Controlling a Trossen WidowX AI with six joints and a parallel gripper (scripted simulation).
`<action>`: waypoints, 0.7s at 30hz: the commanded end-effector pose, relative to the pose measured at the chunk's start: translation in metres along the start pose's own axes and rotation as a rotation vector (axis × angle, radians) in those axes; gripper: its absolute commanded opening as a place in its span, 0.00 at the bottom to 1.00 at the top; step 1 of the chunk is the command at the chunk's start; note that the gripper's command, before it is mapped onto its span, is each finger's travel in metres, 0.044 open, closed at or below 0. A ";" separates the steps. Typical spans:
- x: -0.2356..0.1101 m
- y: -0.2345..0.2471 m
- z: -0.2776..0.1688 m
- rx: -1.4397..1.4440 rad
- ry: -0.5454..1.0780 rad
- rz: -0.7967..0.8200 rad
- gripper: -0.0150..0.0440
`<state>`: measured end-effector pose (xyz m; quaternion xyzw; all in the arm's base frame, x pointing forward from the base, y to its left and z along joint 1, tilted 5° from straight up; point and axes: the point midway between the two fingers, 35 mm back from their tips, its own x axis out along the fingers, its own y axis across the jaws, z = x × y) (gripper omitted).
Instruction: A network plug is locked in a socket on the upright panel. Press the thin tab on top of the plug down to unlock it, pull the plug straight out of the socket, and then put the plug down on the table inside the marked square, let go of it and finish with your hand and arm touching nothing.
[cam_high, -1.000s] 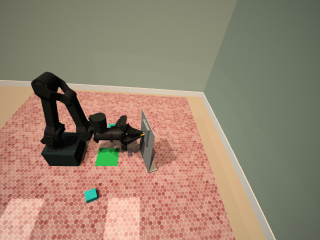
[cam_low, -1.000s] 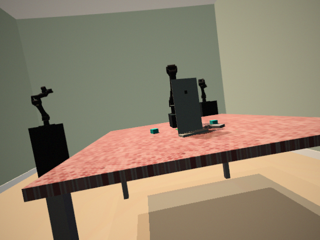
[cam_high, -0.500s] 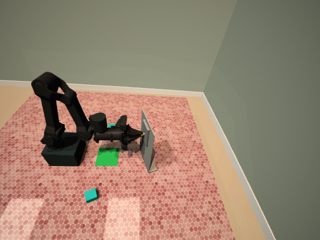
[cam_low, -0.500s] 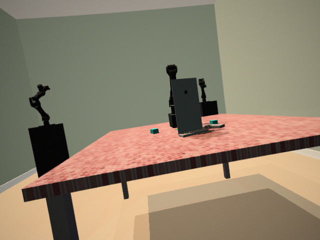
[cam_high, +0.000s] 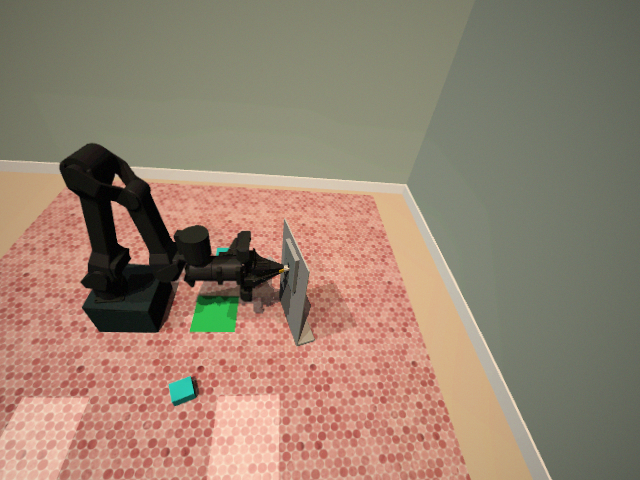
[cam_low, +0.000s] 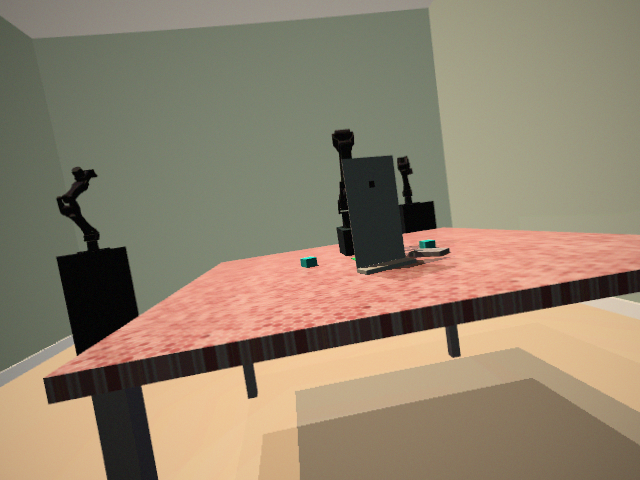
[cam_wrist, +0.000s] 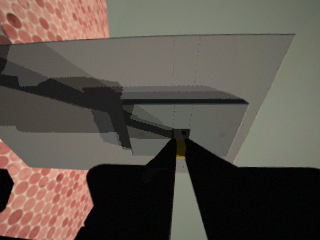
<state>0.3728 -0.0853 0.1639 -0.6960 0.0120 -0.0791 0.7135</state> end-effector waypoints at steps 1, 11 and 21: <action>-0.004 0.001 -0.001 -0.003 0.001 0.002 0.25; -0.011 0.001 -0.003 -0.003 0.001 0.002 0.25; -0.017 0.001 -0.006 -0.003 0.001 0.003 0.25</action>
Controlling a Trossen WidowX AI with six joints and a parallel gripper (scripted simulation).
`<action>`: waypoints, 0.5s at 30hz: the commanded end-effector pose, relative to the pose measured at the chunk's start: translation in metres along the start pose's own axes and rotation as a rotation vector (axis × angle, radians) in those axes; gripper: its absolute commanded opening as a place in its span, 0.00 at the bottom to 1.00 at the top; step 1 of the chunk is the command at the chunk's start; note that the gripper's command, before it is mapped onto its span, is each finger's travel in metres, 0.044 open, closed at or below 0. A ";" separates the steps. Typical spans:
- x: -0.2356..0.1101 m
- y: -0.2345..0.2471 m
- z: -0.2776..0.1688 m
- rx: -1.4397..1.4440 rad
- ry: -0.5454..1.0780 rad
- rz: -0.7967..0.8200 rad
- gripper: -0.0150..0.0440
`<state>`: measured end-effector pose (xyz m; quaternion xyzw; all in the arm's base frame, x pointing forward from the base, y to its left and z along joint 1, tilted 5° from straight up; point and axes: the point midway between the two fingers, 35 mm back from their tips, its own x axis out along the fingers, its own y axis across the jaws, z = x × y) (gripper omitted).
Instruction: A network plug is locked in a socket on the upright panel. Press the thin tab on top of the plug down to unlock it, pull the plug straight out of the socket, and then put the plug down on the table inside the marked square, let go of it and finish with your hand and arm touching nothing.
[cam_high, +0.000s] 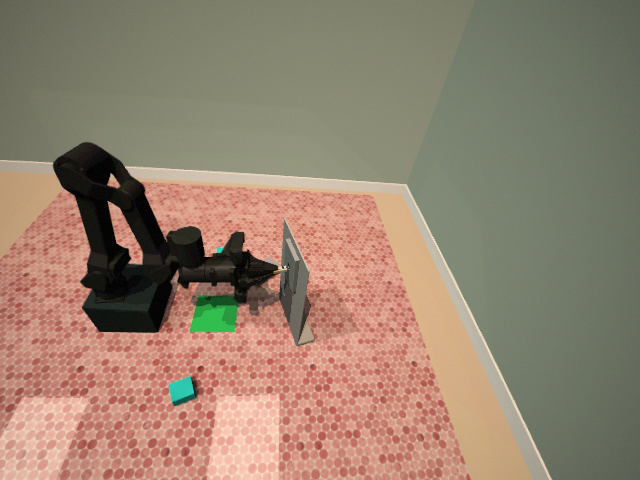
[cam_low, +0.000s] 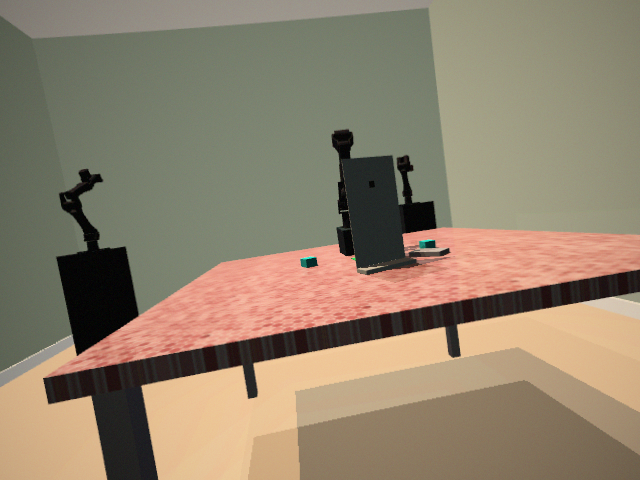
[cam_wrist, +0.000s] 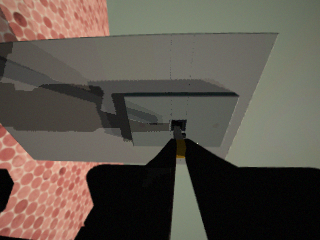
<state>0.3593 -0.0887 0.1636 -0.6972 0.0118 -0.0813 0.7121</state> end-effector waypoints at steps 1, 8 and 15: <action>-0.005 0.002 -0.001 0.000 -0.002 0.007 0.25; -0.009 0.002 -0.003 0.000 -0.002 0.007 0.25; -0.014 0.002 -0.005 0.000 -0.002 0.007 0.25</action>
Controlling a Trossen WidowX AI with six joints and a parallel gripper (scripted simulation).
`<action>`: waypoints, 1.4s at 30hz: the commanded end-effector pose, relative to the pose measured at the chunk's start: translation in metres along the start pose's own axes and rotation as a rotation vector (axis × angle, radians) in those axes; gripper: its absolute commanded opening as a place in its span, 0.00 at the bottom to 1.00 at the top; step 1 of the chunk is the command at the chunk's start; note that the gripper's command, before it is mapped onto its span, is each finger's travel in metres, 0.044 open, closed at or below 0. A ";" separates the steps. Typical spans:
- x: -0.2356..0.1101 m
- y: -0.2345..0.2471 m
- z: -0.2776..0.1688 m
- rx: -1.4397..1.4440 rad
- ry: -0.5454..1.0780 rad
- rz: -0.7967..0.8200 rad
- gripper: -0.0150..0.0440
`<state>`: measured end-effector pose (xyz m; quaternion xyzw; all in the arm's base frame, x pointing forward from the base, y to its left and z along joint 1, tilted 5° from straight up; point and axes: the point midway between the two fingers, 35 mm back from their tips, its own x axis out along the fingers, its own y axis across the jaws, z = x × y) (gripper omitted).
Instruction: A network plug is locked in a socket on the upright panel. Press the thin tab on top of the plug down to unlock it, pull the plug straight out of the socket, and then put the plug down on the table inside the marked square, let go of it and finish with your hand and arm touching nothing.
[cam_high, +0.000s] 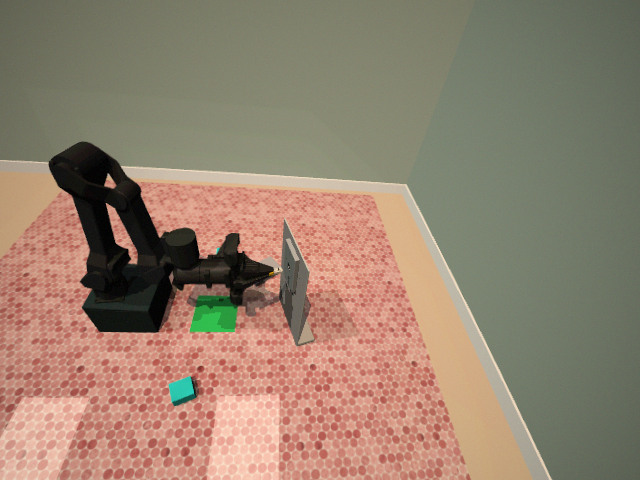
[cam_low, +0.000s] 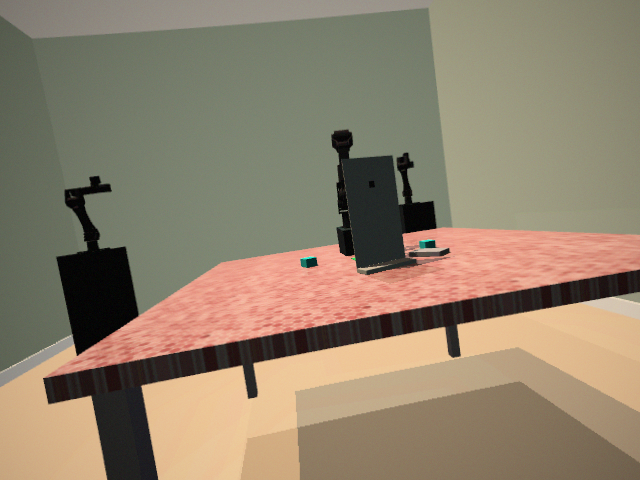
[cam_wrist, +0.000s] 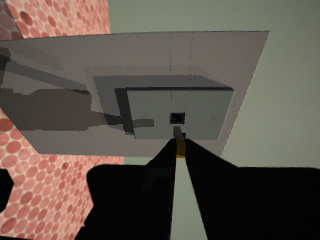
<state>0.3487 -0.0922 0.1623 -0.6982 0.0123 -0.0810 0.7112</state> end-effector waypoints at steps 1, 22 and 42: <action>-0.005 0.002 -0.001 0.003 -0.002 0.007 0.25; -0.018 0.002 -0.008 0.002 -0.002 0.008 0.25; -0.030 0.003 -0.014 0.002 -0.002 0.009 0.25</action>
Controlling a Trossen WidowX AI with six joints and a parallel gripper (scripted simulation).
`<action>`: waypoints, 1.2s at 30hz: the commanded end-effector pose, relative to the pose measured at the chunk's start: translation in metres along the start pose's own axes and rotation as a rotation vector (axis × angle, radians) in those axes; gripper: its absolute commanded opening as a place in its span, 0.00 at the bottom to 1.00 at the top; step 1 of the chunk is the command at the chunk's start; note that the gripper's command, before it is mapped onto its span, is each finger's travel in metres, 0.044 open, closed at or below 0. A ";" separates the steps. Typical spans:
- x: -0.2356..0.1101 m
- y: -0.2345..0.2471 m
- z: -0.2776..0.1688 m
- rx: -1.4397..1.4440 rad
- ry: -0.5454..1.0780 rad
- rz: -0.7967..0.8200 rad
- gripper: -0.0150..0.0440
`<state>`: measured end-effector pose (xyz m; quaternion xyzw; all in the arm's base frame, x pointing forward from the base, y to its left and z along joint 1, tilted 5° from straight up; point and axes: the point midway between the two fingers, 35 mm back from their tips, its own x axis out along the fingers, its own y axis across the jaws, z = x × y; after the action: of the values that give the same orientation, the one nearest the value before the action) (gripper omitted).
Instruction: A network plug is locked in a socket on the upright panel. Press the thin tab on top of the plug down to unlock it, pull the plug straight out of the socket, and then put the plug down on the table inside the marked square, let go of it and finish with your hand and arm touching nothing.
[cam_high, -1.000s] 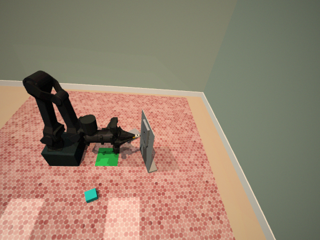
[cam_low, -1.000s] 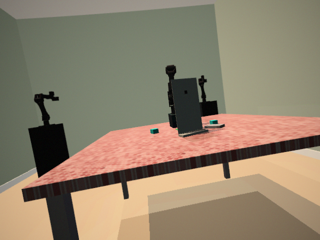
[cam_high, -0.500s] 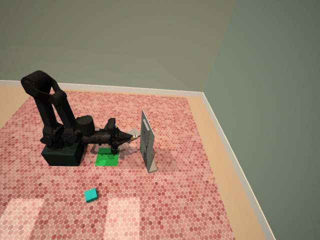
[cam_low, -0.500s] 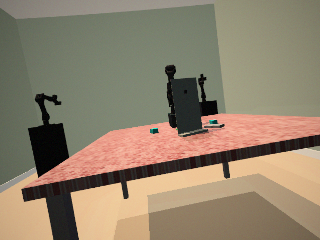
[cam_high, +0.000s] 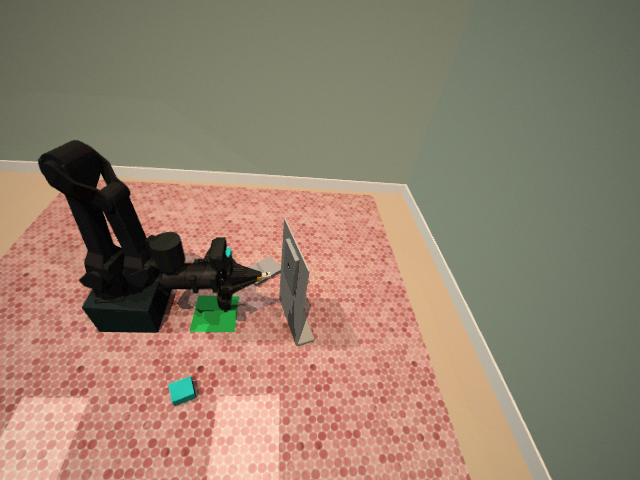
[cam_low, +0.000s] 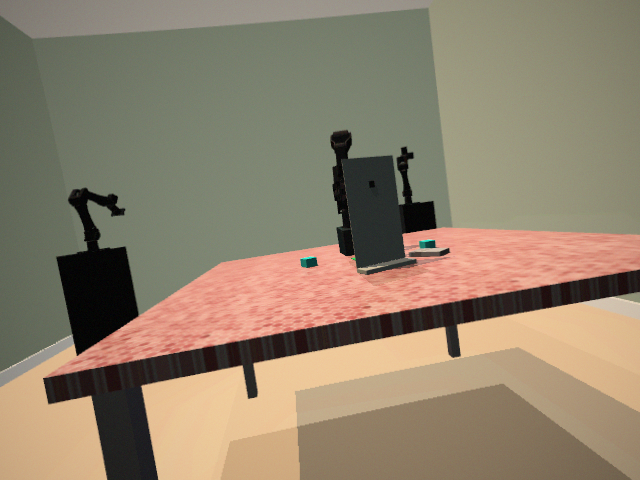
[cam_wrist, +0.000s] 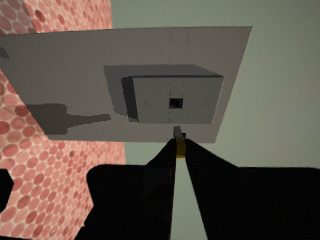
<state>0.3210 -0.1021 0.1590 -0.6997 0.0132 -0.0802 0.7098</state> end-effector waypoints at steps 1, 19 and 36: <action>-0.004 0.002 0.000 0.006 -0.002 0.007 0.25; -0.006 -0.014 -0.002 0.001 -0.001 0.002 0.25; -0.013 -0.036 -0.001 0.003 -0.001 0.004 0.25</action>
<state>0.3058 -0.1028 0.1892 -0.6998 0.0156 -0.0790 0.7097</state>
